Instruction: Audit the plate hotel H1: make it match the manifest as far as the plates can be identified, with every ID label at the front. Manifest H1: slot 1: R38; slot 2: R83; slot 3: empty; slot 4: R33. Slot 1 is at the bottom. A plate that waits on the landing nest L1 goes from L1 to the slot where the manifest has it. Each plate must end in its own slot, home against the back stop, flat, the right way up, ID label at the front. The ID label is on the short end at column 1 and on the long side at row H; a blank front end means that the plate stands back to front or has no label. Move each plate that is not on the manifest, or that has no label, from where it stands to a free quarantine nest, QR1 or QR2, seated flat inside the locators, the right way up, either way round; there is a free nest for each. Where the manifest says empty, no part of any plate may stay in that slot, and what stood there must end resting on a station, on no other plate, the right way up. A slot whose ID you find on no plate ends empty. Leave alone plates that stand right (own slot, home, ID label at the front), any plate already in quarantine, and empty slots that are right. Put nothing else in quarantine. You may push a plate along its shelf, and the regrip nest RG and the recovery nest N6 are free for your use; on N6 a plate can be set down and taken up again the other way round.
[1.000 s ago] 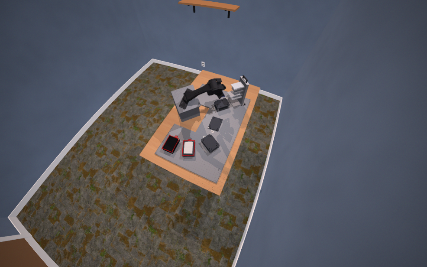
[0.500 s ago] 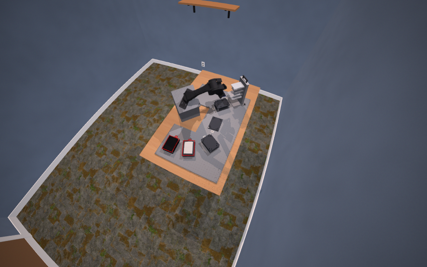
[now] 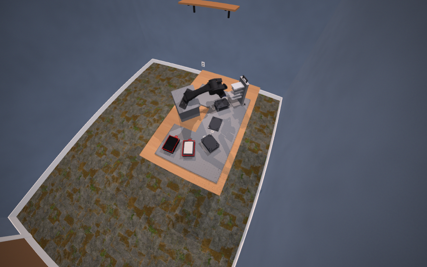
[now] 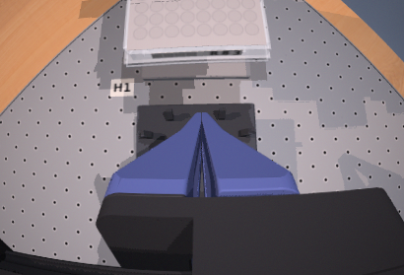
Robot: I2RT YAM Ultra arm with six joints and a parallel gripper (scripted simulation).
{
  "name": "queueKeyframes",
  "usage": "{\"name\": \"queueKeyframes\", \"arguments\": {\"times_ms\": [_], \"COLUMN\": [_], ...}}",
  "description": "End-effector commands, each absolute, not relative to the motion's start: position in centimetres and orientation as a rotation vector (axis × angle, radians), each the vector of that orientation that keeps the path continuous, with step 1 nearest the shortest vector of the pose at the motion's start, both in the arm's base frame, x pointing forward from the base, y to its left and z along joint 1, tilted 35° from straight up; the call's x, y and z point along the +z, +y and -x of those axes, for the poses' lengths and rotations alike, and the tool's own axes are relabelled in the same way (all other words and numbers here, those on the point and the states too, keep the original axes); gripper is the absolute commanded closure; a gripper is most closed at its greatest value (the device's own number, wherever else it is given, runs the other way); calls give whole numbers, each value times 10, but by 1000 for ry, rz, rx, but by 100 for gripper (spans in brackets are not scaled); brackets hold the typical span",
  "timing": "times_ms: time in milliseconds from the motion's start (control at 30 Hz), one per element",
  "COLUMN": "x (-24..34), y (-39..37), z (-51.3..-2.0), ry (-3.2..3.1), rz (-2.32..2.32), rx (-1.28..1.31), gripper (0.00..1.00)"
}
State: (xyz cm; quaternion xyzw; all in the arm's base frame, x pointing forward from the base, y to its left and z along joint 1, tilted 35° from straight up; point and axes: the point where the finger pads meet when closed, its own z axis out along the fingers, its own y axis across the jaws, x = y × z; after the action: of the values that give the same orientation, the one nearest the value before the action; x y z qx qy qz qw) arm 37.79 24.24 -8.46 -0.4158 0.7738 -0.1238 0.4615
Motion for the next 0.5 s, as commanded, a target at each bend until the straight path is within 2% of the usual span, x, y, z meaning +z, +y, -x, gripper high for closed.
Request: {"name": "queueKeyframes", "arguments": {"times_ms": [0,467], "x": [-91,-90], "y": [253,259], "z": [-375,-382], "ry": [1903,1903], "rz": [1060,1060], "rx": [-289,-289], "gripper": [100,100]}}
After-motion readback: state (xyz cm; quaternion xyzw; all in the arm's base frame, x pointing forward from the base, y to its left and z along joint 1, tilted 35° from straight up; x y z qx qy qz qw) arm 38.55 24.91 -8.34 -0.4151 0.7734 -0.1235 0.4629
